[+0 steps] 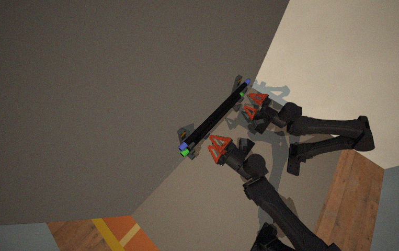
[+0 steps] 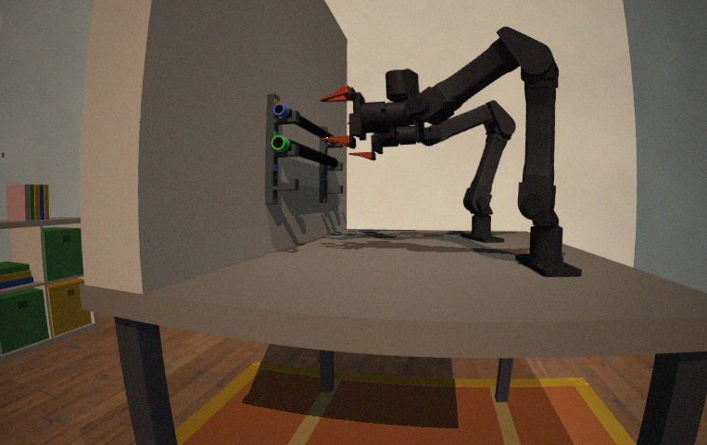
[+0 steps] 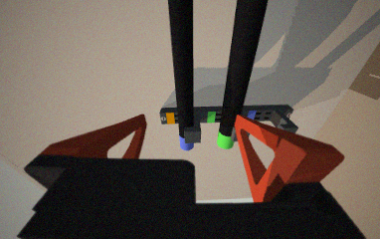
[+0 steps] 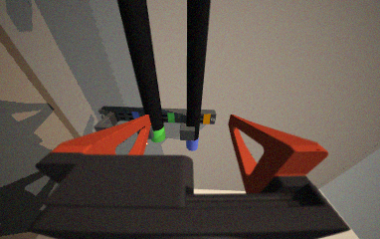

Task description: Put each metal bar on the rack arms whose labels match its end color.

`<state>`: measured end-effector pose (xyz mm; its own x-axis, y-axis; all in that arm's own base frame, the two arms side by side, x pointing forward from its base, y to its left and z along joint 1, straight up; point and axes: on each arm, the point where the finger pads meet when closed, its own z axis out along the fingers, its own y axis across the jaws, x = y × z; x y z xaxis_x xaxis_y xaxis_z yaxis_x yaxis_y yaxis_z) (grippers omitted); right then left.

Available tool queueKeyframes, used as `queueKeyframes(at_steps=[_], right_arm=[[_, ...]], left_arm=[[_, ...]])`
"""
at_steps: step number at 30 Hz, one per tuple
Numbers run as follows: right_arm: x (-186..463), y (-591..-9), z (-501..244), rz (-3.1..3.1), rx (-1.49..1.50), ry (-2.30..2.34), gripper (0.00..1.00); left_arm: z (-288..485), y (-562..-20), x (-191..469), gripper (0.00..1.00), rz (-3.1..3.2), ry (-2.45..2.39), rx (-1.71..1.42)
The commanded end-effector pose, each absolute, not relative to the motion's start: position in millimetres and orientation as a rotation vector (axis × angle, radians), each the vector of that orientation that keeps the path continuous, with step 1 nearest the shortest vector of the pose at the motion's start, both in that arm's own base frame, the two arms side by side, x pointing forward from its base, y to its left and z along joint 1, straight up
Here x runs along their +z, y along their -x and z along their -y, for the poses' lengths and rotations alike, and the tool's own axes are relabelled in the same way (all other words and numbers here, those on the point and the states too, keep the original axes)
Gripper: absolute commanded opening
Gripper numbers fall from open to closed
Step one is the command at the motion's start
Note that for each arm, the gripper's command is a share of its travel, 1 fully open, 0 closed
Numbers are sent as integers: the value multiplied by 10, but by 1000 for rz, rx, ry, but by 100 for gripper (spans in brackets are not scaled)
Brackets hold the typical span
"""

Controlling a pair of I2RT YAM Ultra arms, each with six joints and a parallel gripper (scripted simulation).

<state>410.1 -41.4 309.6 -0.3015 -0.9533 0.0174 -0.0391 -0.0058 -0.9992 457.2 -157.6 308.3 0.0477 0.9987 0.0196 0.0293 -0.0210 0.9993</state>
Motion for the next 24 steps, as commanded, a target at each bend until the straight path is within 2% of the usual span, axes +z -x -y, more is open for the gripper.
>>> queueKeyframes(at_steps=[1, 24], right_arm=[[3277, -4070, 469, -1437, -1437, 1043, 97], [3226, -4072, 491, -1437, -1437, 1043, 87]], left_arm=[[1546, -4556, 3277, 97, -1174, -1232, 1174], [1566, -4564, 3226, 86, -1174, -1232, 1174]])
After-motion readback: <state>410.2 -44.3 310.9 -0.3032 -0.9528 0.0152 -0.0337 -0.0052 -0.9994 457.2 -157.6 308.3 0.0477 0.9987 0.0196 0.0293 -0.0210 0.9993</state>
